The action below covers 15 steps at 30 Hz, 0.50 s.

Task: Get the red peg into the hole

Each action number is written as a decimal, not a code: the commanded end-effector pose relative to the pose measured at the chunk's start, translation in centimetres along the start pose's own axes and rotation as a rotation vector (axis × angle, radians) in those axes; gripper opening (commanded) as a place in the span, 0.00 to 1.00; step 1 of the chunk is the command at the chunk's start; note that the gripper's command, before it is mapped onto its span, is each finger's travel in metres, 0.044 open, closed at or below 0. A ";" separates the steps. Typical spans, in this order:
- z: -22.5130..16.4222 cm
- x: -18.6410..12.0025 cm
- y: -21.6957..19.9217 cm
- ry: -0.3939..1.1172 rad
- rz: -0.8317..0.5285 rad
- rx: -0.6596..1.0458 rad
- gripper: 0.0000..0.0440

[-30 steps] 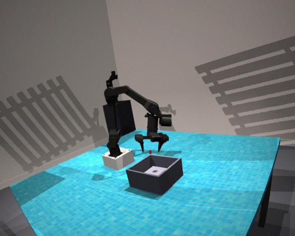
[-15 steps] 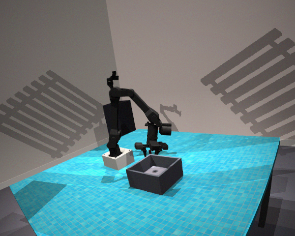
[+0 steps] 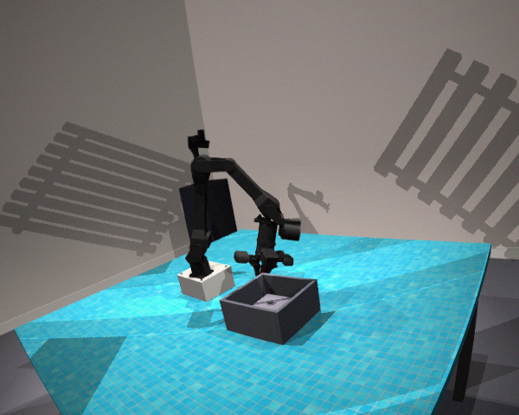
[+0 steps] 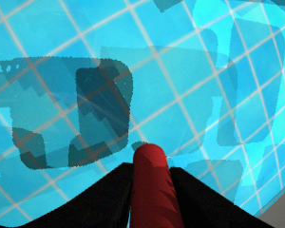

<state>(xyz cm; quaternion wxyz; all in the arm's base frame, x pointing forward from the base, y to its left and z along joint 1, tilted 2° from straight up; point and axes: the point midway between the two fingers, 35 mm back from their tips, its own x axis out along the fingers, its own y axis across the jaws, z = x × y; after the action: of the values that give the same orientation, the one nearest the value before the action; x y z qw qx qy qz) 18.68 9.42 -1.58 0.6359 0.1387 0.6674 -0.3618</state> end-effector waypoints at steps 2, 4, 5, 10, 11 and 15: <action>1.0 -1.7 0.0 -0.032 0.021 0.007 0.00; 1.5 -2.5 -0.1 -0.046 0.025 0.011 0.00; 1.8 -2.8 -0.2 -0.053 0.027 0.013 0.00; 3.2 -4.8 -0.6 -0.089 0.038 0.024 0.00; 3.5 -5.3 -0.6 -0.096 0.041 0.027 0.00; 4.8 -7.0 -0.8 -0.123 0.058 0.051 0.00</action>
<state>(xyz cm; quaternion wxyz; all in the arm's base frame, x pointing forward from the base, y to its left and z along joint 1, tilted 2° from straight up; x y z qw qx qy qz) 22.19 7.79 4.72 0.6756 0.1474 0.6214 -0.3684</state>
